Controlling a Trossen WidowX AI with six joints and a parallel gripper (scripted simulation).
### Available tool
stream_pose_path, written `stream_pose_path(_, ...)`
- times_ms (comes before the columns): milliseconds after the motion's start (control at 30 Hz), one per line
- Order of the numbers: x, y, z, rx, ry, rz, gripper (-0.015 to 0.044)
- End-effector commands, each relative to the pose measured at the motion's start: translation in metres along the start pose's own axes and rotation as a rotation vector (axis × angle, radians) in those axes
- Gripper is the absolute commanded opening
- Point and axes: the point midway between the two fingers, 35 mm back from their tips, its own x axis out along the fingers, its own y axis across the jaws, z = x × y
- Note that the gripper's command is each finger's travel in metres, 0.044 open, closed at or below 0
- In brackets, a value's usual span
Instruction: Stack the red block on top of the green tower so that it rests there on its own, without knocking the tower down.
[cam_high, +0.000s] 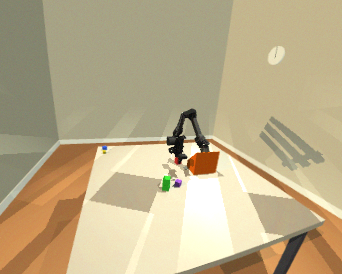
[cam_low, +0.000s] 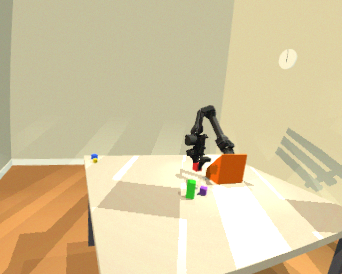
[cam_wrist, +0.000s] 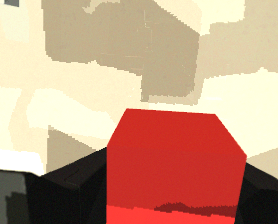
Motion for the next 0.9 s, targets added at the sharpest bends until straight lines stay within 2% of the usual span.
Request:
stream_pose_path(0, -0.015, 0.0, 0.002, 0.011, -0.006, 0.006, 0.0)
stream_pose_path(267, -0.052, -0.001, 0.002, 0.011, -0.005, 0.006, 0.0)
stream_pose_path(533, -0.053, 0.001, 0.004, 0.011, -0.006, 0.006, 0.0)
stream_pose_path(867, -0.064, 0.02, 0.043, 0.009, -0.008, 0.011, 0.0)
